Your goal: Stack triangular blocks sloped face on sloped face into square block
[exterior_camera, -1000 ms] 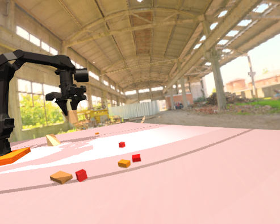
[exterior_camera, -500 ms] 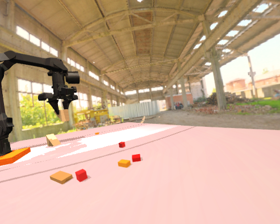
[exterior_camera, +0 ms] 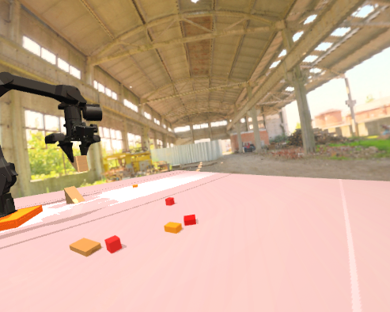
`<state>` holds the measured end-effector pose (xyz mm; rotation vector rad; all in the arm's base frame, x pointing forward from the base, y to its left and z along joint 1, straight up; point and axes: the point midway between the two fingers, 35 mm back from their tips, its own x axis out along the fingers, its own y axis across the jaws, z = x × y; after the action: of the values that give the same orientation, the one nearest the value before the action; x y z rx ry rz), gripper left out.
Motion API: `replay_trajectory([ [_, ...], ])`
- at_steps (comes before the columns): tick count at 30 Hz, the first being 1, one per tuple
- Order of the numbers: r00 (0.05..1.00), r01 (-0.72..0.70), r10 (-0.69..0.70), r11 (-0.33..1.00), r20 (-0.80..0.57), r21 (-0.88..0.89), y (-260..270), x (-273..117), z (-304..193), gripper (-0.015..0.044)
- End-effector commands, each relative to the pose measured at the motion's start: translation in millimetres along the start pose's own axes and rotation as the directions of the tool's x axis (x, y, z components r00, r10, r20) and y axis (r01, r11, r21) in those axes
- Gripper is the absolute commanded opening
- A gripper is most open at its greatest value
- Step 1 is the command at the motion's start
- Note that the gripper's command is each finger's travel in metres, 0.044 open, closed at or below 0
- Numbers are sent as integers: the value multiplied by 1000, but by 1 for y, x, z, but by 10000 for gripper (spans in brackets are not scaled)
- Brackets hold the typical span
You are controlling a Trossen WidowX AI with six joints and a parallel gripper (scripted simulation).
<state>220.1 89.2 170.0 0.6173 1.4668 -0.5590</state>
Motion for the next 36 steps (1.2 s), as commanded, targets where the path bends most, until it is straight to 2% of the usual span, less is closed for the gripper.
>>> replay_trajectory([
  [1,1000,5,-5,1000,3,3,-1,14,-6,0],
  [24,1000,6,-6,1000,0,3,-6,88,-33,0],
  [36,1000,19,-19,1000,8,-3,-7,90,-32,0],
])
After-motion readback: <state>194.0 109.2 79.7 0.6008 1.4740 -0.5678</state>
